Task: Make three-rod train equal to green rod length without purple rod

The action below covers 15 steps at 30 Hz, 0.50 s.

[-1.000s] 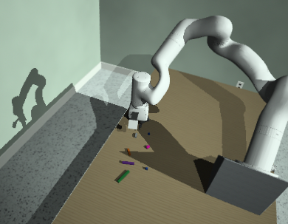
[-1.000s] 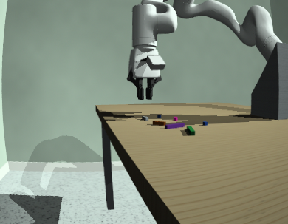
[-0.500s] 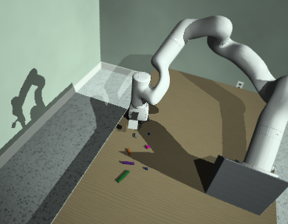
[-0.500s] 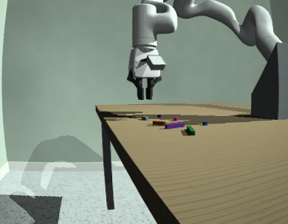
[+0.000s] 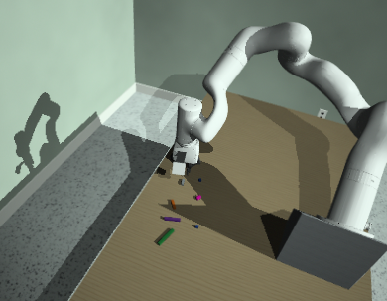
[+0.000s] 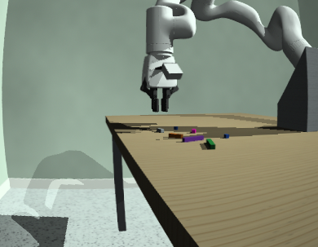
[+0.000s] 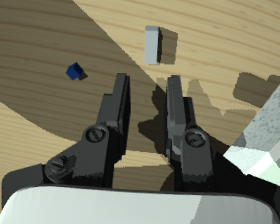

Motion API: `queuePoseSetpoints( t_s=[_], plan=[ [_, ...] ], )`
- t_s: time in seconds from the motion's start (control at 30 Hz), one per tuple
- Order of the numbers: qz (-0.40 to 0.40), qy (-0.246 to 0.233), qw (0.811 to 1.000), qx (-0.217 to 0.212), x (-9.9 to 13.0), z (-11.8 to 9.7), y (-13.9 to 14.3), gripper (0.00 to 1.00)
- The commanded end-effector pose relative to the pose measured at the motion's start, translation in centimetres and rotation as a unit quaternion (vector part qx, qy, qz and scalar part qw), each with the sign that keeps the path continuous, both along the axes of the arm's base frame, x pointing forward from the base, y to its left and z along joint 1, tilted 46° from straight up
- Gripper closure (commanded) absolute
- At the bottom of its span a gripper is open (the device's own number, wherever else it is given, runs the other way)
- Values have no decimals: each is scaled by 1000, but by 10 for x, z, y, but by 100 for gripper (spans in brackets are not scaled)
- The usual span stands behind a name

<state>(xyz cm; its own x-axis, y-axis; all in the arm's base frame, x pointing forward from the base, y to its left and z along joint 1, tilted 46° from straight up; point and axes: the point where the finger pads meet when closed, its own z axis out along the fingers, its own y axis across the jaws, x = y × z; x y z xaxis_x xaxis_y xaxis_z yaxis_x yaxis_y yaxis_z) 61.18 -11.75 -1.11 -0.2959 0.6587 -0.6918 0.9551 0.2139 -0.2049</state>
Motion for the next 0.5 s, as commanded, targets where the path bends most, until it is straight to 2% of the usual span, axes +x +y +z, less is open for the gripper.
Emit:
queuePoseSetpoints(
  t_s=[0.0, 0.47],
  plan=[
    [0, -1, 1000, 0, 1, -2, -2, 76],
    [0, -1, 1000, 0, 1, -17, -17, 76]
  ],
)
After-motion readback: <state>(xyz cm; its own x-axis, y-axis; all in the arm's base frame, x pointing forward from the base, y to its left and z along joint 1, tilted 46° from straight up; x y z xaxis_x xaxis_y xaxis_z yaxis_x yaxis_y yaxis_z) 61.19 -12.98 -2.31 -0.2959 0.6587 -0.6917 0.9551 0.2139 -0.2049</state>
